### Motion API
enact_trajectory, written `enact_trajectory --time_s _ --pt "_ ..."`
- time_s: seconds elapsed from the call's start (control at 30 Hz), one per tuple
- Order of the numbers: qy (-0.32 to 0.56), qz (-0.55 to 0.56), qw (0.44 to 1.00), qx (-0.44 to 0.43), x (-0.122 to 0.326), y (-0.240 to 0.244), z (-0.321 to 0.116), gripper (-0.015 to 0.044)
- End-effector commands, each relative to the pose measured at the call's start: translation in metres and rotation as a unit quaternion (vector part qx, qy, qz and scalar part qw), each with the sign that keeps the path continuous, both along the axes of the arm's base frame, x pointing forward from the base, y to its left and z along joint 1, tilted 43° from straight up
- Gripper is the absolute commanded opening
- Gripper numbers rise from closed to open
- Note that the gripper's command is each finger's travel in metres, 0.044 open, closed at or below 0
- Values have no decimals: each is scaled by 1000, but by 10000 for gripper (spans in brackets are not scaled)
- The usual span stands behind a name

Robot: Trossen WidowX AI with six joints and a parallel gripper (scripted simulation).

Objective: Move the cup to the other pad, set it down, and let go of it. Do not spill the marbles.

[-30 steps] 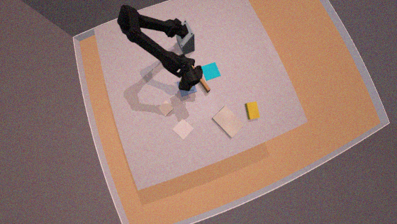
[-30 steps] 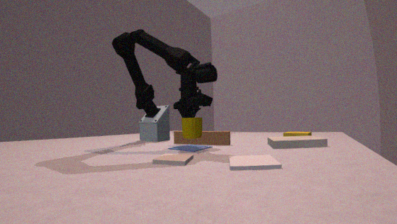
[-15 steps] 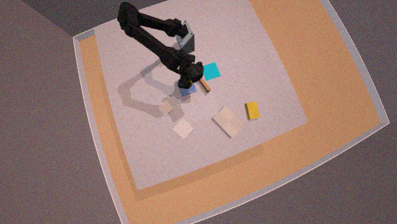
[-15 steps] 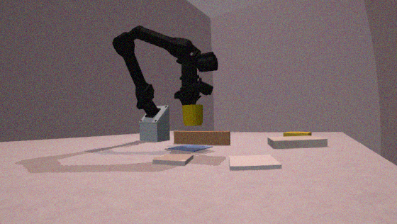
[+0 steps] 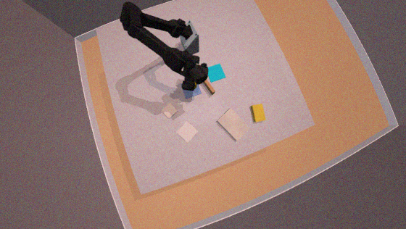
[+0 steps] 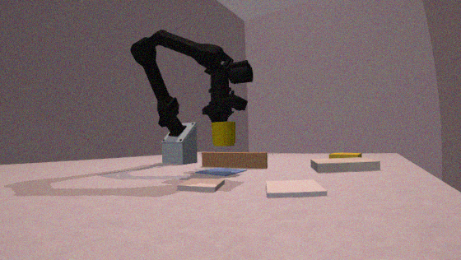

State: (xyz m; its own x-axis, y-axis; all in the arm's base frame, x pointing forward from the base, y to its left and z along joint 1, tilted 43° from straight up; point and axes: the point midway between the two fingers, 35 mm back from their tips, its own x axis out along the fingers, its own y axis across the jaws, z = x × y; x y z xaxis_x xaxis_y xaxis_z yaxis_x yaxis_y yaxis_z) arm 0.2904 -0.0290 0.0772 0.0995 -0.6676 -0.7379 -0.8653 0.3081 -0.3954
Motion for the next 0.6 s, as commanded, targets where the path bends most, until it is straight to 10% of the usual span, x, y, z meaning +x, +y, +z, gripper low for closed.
enact_trajectory --time_s 0.0,0.57 --pt "0 0 1000 0 0 2 -2 0" --pt "1 -2 1000 2 -11 33 -28 0"
